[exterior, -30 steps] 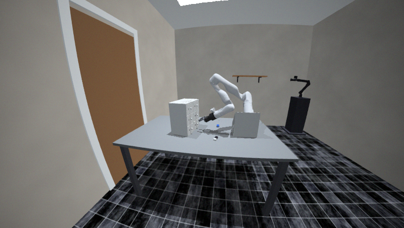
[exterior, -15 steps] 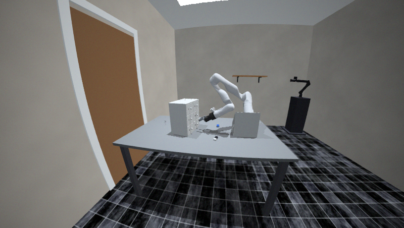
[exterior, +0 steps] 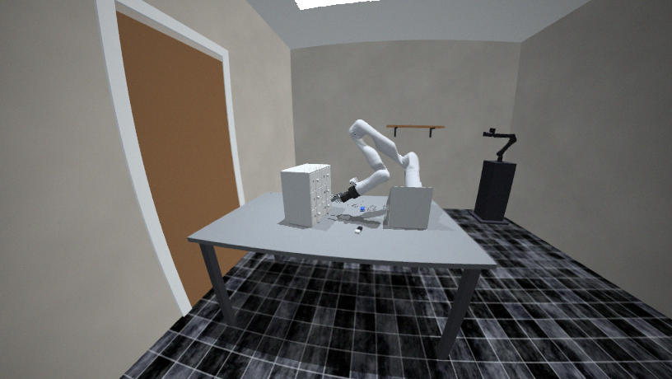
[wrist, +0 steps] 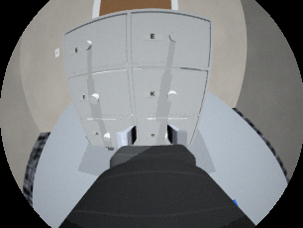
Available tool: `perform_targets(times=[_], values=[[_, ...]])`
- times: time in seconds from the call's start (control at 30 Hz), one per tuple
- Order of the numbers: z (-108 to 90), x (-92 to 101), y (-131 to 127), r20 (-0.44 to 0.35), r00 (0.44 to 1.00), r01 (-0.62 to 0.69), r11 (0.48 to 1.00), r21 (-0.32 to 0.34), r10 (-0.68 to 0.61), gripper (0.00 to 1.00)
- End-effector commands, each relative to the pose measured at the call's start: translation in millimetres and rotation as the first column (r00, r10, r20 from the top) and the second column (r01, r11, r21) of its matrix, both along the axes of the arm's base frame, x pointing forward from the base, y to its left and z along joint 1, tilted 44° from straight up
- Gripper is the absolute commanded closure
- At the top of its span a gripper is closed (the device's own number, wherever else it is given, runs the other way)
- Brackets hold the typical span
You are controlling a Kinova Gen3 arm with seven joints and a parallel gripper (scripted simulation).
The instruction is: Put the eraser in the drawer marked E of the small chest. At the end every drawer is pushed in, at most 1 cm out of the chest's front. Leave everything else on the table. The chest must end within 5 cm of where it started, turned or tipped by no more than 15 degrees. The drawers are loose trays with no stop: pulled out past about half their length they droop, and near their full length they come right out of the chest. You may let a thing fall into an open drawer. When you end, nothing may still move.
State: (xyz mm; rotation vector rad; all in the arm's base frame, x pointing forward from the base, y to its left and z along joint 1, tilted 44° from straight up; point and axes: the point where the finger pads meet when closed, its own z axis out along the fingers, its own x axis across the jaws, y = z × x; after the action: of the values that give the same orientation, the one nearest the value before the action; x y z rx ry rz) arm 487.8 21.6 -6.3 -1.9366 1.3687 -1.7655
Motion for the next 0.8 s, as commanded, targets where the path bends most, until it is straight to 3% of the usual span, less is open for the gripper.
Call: perform_targets(times=[0.0,0.77], values=[[5.1,1.7,4.2,0.001,1.0,0.006,1.0,0.01,-0.006,0.0],[14.2,-9.5,14.9,-0.111,0.988,0.113,0.993,0.025,-0.11,0.0]])
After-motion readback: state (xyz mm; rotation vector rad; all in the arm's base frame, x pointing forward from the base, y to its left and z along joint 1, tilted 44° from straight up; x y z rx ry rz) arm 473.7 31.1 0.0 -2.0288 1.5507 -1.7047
